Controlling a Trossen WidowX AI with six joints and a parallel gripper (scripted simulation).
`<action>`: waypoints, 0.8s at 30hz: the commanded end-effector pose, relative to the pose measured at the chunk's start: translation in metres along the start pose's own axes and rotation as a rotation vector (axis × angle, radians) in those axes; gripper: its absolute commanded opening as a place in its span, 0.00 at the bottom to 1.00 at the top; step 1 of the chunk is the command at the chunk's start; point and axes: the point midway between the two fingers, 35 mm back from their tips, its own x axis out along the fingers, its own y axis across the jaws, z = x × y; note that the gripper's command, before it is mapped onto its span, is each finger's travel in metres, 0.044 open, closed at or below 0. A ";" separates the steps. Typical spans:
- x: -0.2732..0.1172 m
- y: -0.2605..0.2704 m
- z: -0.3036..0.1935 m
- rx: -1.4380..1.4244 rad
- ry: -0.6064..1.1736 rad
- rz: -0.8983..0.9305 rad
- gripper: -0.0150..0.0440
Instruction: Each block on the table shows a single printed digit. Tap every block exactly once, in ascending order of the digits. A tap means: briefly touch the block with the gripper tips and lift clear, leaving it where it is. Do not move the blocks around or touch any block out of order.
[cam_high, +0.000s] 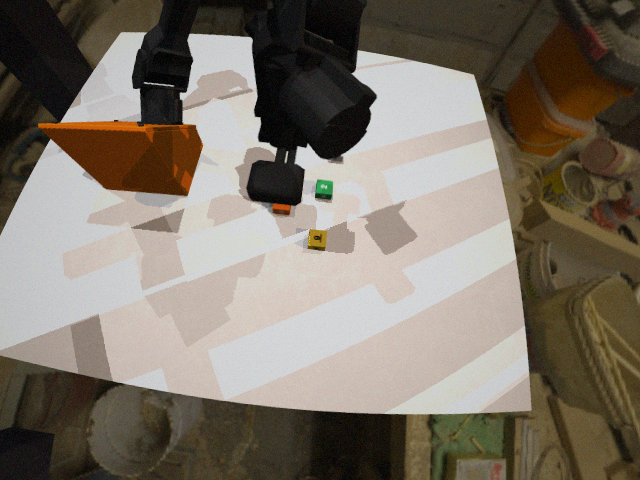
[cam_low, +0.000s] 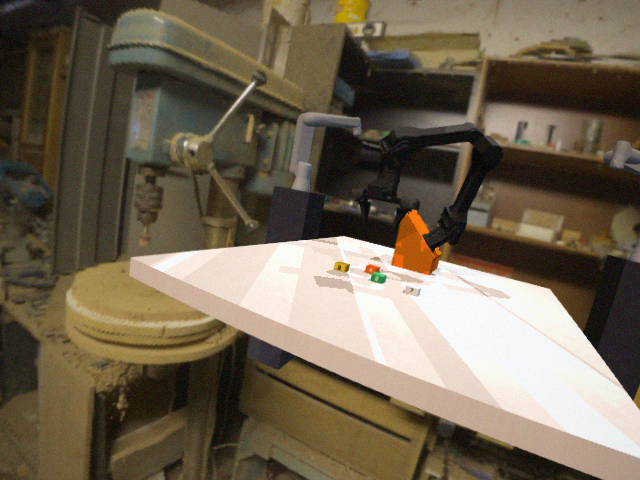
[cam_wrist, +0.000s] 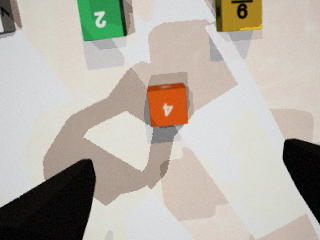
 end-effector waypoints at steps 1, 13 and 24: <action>0.001 0.000 -0.002 -0.002 0.004 0.000 0.93; 0.001 0.057 0.066 -0.004 0.002 0.004 0.93; 0.001 0.057 0.066 -0.004 0.002 0.004 0.93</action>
